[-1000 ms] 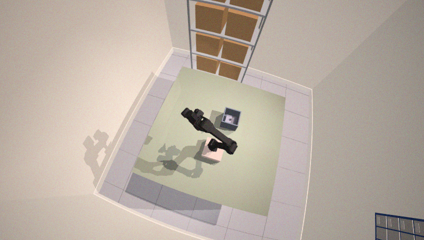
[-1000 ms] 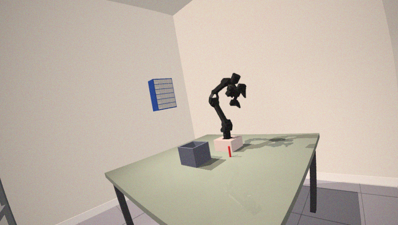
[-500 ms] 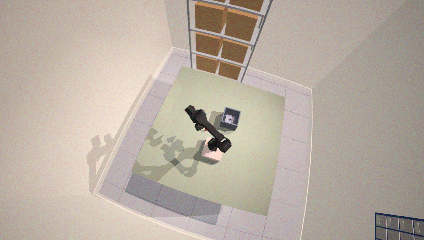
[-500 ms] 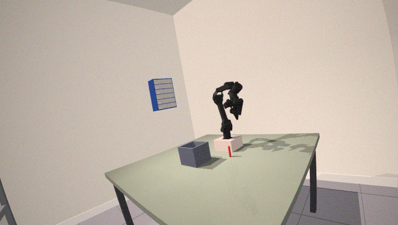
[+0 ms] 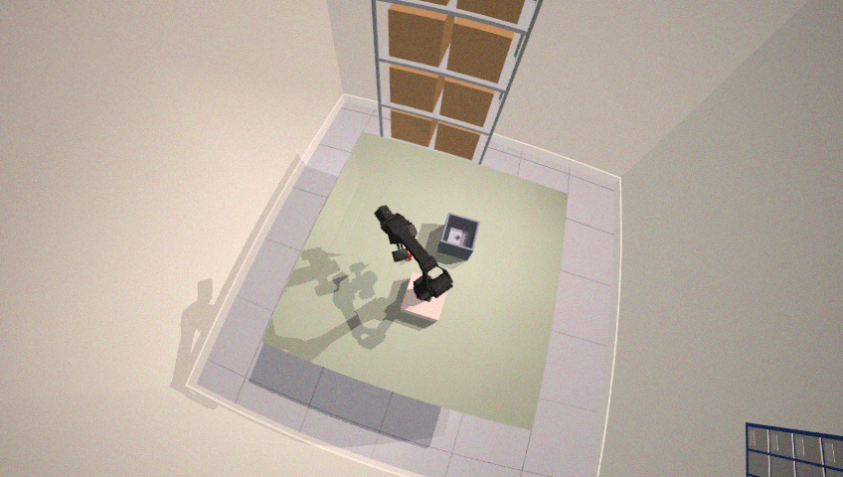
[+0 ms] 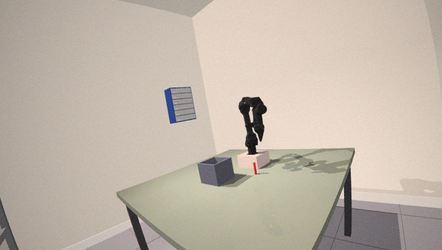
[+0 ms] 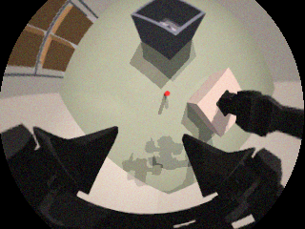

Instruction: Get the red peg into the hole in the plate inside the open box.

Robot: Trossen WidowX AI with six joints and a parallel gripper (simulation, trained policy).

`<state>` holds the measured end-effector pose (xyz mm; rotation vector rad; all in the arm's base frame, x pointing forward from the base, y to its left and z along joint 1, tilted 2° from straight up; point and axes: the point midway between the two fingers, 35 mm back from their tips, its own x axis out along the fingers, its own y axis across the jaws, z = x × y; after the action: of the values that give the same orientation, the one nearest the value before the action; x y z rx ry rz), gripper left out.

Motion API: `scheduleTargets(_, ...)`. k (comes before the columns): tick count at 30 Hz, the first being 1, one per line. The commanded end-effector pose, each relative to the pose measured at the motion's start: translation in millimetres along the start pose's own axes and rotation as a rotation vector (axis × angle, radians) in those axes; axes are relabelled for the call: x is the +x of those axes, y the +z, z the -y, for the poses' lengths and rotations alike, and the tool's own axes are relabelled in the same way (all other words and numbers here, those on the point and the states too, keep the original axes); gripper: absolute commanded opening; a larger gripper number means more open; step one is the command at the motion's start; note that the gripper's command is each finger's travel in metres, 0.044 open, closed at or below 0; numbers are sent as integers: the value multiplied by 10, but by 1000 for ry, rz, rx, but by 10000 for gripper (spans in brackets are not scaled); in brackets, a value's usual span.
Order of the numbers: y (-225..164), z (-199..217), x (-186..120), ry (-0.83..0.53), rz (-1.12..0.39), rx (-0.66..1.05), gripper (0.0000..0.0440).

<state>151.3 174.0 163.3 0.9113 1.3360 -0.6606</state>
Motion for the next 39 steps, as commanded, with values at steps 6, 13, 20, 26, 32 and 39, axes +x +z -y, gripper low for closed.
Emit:
scheduleTargets(6,146,137,331,-135,31,82,440)
scheduleTargets(13,229,219,570,-208,56,111,440)
scheduleTargets(20,303,292,790,-263,85,120,440)
scheduleTargets(26,370,360,974,-297,111,122,437)
scheduleTargets(32,432,417,1174,-313,128,133,430)
scheduleTargets(39,490,477,1394,-313,140,155,416)
